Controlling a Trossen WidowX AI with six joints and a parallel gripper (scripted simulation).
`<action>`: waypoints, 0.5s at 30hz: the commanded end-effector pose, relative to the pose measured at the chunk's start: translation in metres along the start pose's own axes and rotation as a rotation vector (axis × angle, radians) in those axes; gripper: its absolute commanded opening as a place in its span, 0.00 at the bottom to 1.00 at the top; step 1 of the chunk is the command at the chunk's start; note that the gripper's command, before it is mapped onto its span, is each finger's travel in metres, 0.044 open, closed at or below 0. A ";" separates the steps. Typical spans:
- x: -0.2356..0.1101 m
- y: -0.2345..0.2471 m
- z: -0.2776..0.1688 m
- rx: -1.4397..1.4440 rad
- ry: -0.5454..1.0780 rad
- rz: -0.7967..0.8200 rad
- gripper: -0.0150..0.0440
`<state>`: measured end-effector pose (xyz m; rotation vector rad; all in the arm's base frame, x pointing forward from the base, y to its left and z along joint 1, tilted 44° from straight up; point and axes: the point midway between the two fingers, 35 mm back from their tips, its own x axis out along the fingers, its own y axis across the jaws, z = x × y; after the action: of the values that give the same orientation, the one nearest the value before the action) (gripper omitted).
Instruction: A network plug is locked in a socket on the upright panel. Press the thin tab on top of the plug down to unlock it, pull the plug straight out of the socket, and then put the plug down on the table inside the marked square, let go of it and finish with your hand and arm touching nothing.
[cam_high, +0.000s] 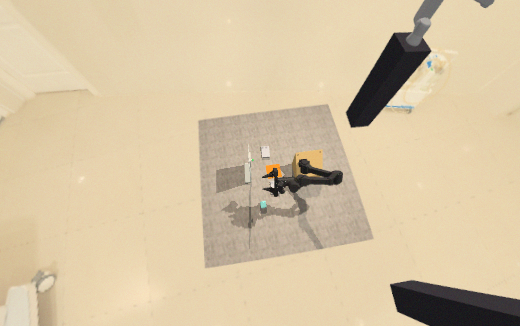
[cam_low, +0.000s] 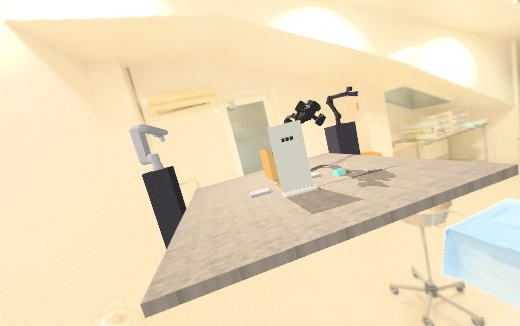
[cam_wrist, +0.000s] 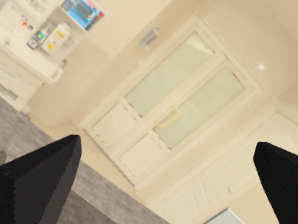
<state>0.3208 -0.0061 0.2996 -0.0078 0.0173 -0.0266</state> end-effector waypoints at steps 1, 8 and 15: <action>0.001 0.000 -0.001 -0.003 0.001 -0.001 0.89; 0.019 -0.011 -0.035 -0.124 0.032 -0.026 0.58; 0.031 -0.025 -0.074 -0.256 0.070 -0.049 0.52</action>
<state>0.3452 -0.0258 0.2449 -0.2040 0.0658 -0.0665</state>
